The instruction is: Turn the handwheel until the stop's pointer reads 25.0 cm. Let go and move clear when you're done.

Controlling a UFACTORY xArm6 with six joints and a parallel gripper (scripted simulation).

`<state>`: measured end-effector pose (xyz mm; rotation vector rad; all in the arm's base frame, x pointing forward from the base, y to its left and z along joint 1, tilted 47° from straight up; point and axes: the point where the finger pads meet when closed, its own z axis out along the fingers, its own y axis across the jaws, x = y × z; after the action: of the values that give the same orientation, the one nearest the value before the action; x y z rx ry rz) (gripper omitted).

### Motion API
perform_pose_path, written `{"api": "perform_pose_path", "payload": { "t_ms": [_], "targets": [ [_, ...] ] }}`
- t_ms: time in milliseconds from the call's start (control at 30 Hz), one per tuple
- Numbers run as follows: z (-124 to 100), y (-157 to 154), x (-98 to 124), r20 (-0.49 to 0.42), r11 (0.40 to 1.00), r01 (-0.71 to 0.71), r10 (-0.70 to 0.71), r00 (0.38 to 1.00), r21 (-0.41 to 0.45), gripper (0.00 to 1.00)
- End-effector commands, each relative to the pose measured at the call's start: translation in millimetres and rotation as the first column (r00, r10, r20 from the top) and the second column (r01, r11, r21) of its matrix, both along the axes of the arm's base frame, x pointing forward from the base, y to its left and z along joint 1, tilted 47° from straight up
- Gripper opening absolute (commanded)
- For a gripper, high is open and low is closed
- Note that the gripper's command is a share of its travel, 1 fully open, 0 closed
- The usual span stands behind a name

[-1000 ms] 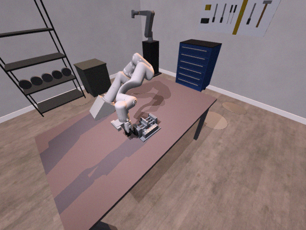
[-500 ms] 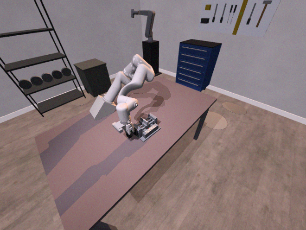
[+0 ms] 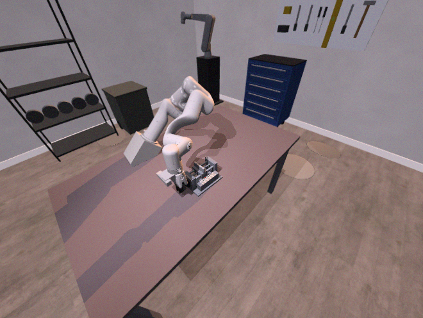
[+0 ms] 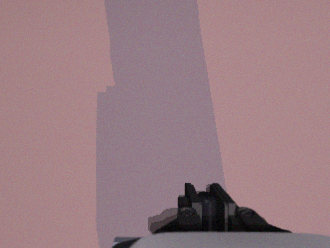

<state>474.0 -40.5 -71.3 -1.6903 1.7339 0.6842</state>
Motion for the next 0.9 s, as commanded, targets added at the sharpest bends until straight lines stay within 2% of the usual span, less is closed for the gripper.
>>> {"api": "perform_pose_path", "payload": {
  "t_ms": [0,567,867],
  "targets": [
    [1,-2,5,0.004,1.000,0.002,-0.002,1.000,-0.002,0.06],
    [11,-12,23,0.004,1.000,0.002,-0.002,1.000,-0.002,0.06],
    [28,-31,23,0.004,1.000,0.002,-0.002,1.000,-0.002,0.06]
  ]
}}
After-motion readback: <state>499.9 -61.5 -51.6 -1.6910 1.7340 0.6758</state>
